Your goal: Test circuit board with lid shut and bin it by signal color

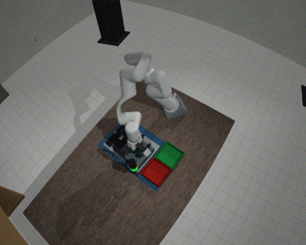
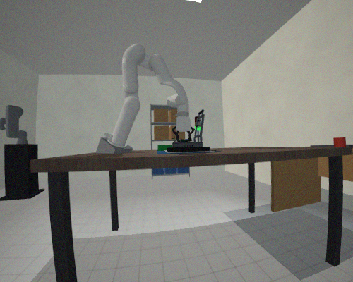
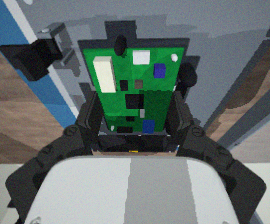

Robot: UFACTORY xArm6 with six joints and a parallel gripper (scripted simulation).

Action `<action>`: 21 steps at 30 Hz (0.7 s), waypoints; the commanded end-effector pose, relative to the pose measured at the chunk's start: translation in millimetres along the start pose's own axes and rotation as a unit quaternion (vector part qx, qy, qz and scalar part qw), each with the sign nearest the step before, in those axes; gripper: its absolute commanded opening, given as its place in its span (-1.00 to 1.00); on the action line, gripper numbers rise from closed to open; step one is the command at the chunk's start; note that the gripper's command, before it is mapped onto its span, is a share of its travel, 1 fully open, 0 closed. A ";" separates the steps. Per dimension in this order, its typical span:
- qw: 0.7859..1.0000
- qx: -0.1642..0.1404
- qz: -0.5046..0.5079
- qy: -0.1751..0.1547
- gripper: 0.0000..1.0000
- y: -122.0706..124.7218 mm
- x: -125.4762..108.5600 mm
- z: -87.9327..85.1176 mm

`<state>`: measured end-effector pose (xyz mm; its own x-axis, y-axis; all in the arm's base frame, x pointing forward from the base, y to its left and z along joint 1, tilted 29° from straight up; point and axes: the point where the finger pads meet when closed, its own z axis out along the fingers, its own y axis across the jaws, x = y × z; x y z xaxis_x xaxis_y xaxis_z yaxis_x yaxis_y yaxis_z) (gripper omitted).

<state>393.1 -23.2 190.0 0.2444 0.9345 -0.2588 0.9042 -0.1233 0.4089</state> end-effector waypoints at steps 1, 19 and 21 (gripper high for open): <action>1.000 -0.001 0.000 0.000 0.63 1.1 0.1 -0.8; 1.000 -0.001 0.000 0.000 0.58 1.1 0.1 -0.8; 1.000 -0.001 0.000 0.000 0.58 1.1 0.1 -0.8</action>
<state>393.0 -23.2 190.0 0.2444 0.9345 -0.2588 0.9042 -0.1233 0.4089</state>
